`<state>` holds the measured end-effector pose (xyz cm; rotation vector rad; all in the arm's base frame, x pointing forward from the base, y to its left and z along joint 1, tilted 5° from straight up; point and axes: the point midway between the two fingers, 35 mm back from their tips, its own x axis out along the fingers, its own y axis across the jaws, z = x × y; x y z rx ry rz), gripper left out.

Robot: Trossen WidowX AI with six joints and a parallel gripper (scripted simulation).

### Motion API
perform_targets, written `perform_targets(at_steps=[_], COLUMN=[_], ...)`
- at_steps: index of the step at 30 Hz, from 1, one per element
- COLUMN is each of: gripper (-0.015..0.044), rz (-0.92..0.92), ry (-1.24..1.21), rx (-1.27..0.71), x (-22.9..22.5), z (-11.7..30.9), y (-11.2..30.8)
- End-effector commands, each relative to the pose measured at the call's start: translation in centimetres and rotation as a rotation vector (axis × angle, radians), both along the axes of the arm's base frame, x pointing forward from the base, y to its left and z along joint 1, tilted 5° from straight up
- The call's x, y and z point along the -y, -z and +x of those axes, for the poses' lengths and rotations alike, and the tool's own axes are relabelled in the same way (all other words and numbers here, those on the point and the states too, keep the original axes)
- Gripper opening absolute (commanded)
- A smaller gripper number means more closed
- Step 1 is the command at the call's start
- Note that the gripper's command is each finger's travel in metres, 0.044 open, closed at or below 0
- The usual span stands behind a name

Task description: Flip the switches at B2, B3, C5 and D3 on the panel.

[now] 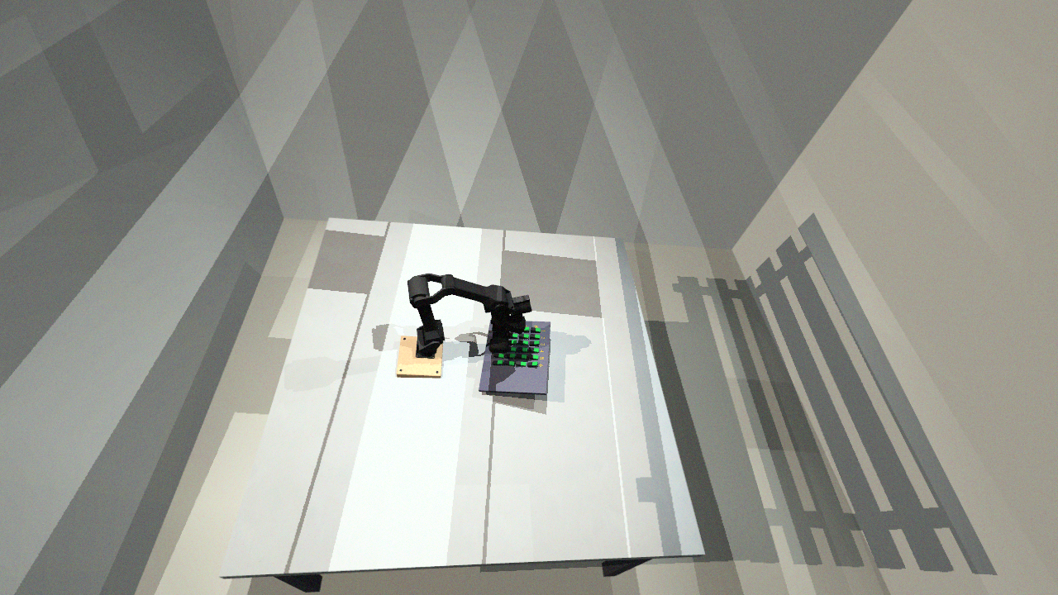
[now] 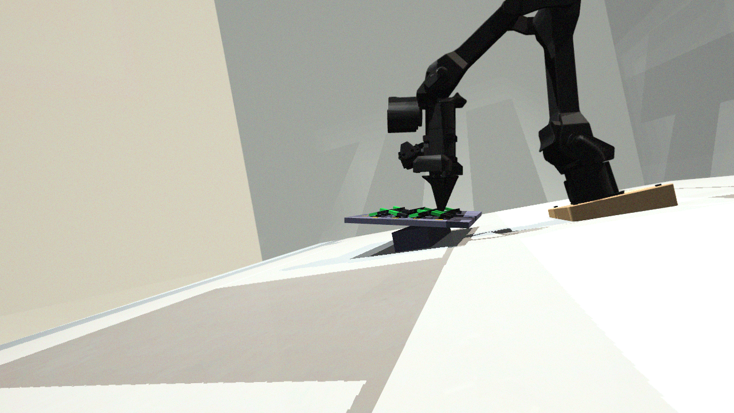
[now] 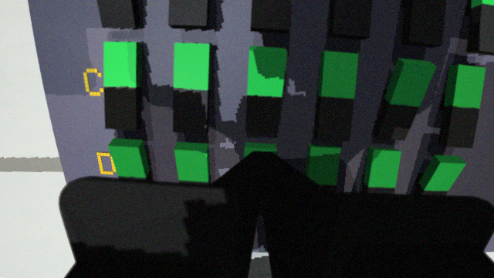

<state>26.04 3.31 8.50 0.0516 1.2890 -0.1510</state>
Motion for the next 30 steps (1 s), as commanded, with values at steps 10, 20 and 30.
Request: perform_targets(at_steps=[10,20,30], gripper=[0.0,0.0,0.0], rz=[0.0,-0.002,-0.002], ry=[-0.008,-0.008,-0.008], rx=[0.017,0.021,0.022], x=[-0.6,0.9,1.3], z=[-1.9,1.7,2.4], y=[-5.8,-7.9,-8.3])
